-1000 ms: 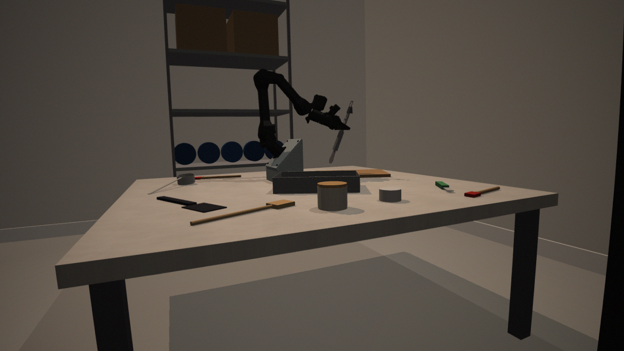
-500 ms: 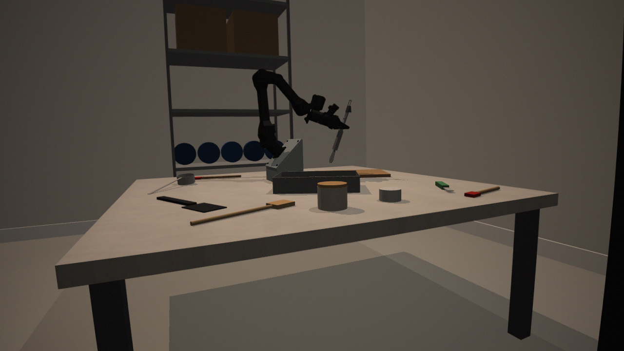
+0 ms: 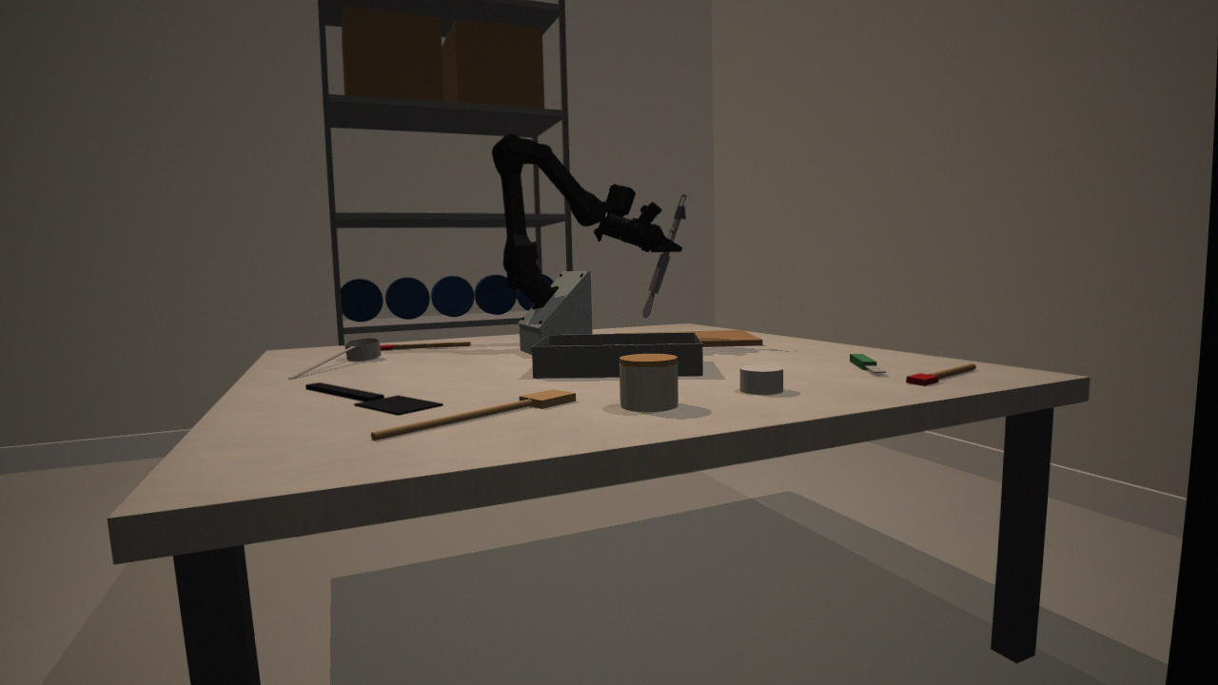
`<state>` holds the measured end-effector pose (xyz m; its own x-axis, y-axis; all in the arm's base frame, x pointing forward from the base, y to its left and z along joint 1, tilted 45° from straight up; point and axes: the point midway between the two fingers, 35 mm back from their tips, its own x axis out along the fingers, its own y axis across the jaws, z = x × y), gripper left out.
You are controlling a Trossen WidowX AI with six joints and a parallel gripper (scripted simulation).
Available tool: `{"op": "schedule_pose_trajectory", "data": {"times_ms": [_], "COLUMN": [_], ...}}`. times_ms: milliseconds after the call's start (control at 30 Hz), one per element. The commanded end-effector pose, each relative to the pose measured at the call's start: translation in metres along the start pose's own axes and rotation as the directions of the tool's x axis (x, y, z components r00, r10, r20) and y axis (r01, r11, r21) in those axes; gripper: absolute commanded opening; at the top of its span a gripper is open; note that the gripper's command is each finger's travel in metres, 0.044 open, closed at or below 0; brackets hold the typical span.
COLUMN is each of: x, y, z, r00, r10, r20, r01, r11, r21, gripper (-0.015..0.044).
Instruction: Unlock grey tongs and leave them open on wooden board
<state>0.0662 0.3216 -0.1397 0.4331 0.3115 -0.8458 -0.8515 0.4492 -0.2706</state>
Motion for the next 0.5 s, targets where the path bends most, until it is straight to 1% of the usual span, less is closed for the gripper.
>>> {"op": "schedule_pose_trajectory", "data": {"times_ms": [0, 233, 467], "x": [0.0, 0.001, 0.013], "y": [0.0, 0.0, 0.004], "z": [0.001, 0.001, -0.001], "r00": [1.0, 1.0, 0.997], "r10": [-0.003, -0.004, -0.007], "r20": [0.007, 0.0, -0.079], "r01": [0.003, 0.004, 0.005], "r11": [1.0, 1.0, 1.0], "r21": [-0.004, -0.006, -0.021], "gripper": [-0.015, -0.015, -0.015]}}
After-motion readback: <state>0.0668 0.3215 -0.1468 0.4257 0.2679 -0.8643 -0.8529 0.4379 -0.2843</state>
